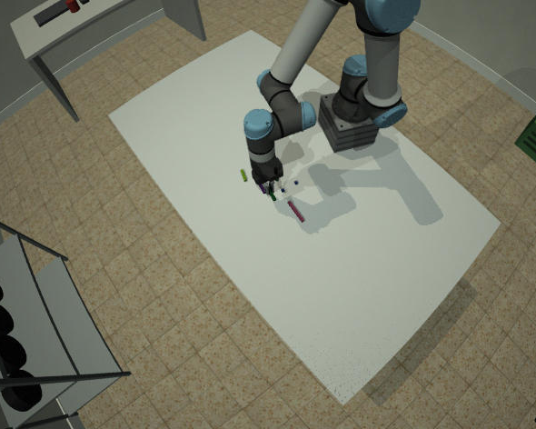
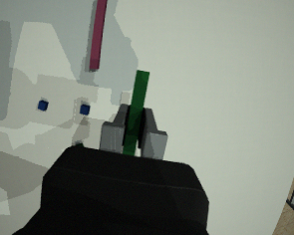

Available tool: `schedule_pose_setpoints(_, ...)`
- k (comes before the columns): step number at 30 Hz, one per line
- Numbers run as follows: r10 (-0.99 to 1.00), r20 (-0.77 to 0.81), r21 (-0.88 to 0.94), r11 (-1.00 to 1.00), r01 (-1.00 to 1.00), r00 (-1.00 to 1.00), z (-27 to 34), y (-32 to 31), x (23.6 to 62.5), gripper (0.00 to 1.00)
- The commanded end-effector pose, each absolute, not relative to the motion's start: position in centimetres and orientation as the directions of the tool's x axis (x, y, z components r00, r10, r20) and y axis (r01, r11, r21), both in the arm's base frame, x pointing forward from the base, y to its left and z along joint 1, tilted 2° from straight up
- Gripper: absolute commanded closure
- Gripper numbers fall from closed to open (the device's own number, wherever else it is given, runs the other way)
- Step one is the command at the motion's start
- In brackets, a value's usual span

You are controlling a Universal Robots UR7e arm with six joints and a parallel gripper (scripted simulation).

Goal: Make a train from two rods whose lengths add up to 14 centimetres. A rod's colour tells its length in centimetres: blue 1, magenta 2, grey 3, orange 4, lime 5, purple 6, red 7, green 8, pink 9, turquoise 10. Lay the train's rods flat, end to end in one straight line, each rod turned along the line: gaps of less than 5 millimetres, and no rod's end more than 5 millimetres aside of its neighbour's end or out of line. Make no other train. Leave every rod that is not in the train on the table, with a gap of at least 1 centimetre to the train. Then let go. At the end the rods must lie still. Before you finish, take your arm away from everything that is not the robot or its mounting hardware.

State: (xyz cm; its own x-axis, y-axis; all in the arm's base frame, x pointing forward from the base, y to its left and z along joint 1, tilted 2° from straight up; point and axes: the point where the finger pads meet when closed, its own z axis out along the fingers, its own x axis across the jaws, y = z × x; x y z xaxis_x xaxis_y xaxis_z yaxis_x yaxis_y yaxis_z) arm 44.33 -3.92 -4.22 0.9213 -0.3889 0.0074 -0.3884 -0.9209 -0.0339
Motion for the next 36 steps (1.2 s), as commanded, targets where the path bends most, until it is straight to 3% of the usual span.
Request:
schedule_pose_setpoints(1, -0.389, 0.007, -0.034, -0.921, -0.389, 0.921, -5.9, -3.9, 44.4, 0.76)
schedule_pose_setpoints(17, -0.389, 0.007, -0.034, -0.921, -0.389, 0.921, -10.8, -3.7, 44.6, 0.76)
schedule_pose_setpoints(36, -0.389, 0.007, -0.034, -0.921, -0.389, 0.921, -11.1, -3.7, 44.6, 0.76)
